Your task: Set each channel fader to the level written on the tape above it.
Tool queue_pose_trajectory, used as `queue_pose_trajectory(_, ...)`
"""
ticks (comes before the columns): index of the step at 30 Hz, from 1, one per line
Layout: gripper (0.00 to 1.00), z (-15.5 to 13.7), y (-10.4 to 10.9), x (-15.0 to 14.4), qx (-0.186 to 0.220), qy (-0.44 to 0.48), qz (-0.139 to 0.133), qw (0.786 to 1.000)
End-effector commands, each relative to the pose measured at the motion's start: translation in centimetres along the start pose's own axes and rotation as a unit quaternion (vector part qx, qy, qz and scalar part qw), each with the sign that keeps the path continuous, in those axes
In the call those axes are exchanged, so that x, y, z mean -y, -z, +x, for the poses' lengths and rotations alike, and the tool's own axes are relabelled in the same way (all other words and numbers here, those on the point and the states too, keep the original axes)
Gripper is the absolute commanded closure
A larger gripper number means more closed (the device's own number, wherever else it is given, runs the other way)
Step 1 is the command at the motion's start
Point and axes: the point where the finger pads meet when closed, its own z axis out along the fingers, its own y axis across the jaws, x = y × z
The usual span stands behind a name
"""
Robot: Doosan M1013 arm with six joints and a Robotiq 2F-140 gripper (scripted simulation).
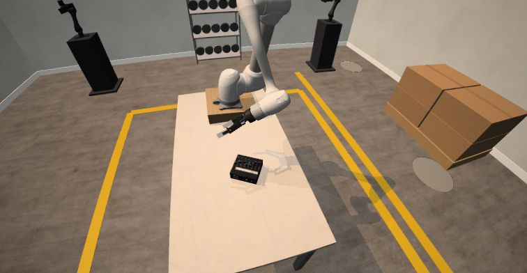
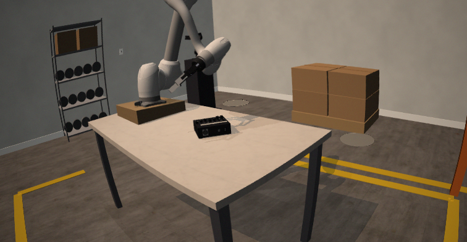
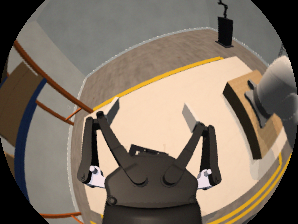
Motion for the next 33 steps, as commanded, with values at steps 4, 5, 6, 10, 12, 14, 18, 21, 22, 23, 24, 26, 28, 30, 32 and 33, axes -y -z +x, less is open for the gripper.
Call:
queue_pose_trajectory(4,0.00,-4.2,-0.4,-2.5,0.088,-0.111,-0.147,0.979)
queue_pose_trajectory(5,0.00,-4.2,-0.4,-2.5,0.091,-0.114,-0.152,0.978)
queue_pose_trajectory(6,0.00,-6.0,0.3,-2.7,0.113,-0.147,-0.184,0.965)
queue_pose_trajectory(10,0.00,-7.8,1.2,-2.3,0.152,-0.204,-0.242,0.936)
queue_pose_trajectory(12,0.00,-9.4,2.3,-1.5,0.179,-0.247,-0.282,0.910)
queue_pose_trajectory(14,0.00,-10.8,3.5,-0.4,0.203,-0.286,-0.317,0.881)
queue_pose_trajectory(18,0.00,-11.9,4.5,0.9,0.225,-0.322,-0.346,0.852)
queue_pose_trajectory(21,0.00,-13.9,7.0,4.9,0.267,-0.398,-0.404,0.779)
queue_pose_trajectory(22,0.00,-13.9,7.0,4.9,0.267,-0.398,-0.404,0.779)
queue_pose_trajectory(23,0.00,-14.2,7.4,5.8,0.275,-0.412,-0.414,0.763)
queue_pose_trajectory(24,0.00,-14.4,7.7,6.5,0.280,-0.422,-0.421,0.753)
queue_pose_trajectory(26,0.00,-14.5,8.0,7.0,0.284,-0.429,-0.426,0.744)
queue_pose_trajectory(28,0.00,-14.5,8.0,7.0,0.285,-0.429,-0.426,0.744)
queue_pose_trajectory(30,0.00,-14.5,8.0,7.0,0.285,-0.429,-0.426,0.744)
queue_pose_trajectory(32,0.00,-14.5,8.0,7.0,0.285,-0.429,-0.426,0.744)
queue_pose_trajectory(33,0.00,-14.5,8.0,7.0,0.285,-0.429,-0.426,0.744)
